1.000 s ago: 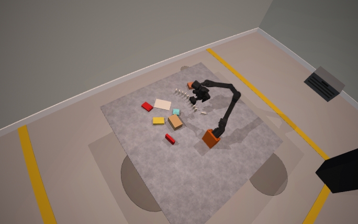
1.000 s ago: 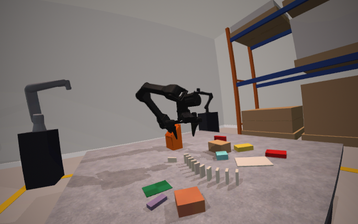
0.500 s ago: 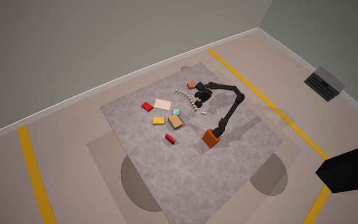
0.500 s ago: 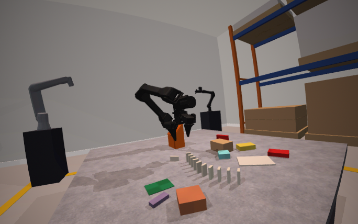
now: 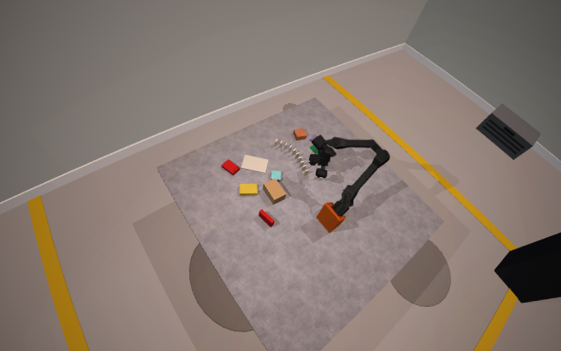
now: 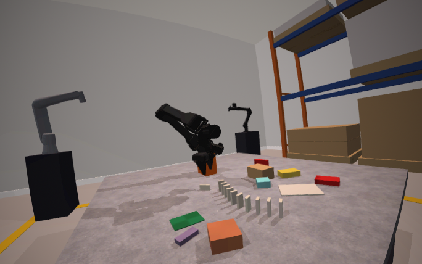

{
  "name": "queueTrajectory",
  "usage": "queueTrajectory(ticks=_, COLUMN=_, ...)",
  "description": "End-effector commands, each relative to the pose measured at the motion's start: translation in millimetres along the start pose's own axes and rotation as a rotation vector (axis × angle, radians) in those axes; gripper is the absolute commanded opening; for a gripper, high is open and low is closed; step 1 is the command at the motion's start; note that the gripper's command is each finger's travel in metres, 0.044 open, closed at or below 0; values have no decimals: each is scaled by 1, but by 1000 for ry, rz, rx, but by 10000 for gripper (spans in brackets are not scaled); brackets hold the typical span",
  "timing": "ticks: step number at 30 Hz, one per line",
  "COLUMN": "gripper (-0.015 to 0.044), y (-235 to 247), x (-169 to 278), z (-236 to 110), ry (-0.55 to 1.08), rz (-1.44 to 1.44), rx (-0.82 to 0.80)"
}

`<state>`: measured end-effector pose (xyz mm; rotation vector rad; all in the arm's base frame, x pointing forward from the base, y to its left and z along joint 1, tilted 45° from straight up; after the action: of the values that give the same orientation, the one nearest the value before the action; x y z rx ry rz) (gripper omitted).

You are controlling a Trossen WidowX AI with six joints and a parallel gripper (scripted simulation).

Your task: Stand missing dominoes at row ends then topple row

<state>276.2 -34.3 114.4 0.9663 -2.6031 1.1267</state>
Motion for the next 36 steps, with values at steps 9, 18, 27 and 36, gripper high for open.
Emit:
queueTrajectory(ticks=9, gripper=440, y=-3, x=0, z=65, ry=4, rz=-17, rx=5)
queueTrajectory(ticks=18, gripper=440, y=-3, x=2, z=74, ry=5, rz=-17, rx=6)
queueTrajectory(ticks=27, gripper=440, y=-3, x=2, z=81, ry=5, rz=-17, rx=6)
queueTrajectory(ticks=36, gripper=230, y=-3, x=2, z=81, ry=5, rz=-17, rx=6)
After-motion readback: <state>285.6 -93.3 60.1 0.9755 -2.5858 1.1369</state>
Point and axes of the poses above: the point midway between the two fingers, 35 mm back from their tips, its own z axis out along the fingers, its own y axis across the jaws, x = y × z, the point moved 5 cm from there along -z, back along the fingers, and after that the axes turned 10 degrees about z, right-handed, at the moved point
